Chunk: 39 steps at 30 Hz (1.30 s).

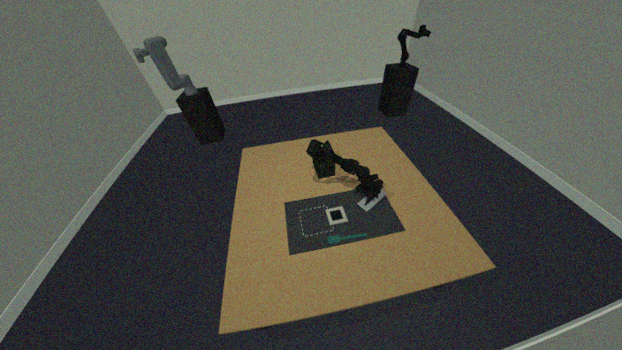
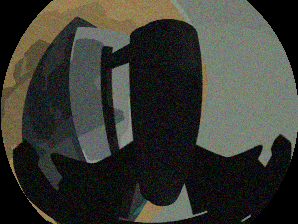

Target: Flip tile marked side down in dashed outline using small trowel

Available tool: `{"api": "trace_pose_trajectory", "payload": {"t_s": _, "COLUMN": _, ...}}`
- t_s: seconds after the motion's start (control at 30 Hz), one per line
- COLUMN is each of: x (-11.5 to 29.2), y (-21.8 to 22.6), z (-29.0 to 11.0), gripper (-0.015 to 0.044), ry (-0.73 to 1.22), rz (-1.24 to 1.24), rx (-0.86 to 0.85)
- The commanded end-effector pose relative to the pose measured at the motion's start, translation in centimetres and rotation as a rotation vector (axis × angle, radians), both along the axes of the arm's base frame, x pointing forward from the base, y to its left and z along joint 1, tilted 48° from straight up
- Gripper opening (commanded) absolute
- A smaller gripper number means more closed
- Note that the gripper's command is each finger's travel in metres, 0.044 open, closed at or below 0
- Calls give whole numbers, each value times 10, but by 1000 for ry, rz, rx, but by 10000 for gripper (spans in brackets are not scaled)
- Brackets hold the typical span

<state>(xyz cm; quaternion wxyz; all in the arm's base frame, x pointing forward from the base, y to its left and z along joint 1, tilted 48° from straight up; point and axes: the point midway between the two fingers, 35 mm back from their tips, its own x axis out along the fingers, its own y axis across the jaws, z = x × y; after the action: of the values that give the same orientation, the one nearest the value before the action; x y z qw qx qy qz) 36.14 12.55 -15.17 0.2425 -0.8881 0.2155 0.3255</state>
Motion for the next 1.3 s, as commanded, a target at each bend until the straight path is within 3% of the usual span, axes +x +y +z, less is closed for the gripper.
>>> {"api": "trace_pose_trajectory", "payload": {"t_s": 0.0, "x": 4, "y": 24, "z": 23, "gripper": 0, "ry": -28, "rz": 4, "rx": 20}}
{"api": "trace_pose_trajectory", "payload": {"t_s": 0.2, "x": 5, "y": 23, "z": 26, "gripper": 0, "ry": -43, "rz": -11, "rx": 25}}
{"api": "trace_pose_trajectory", "payload": {"t_s": 0.7, "x": 35, "y": -39, "z": 79, "gripper": 0, "ry": -360, "rz": -330, "rx": 138}}
{"api": "trace_pose_trajectory", "payload": {"t_s": 1.27, "x": 37, "y": -51, "z": 69, "gripper": 0, "ry": -363, "rz": -334, "rx": 139}}
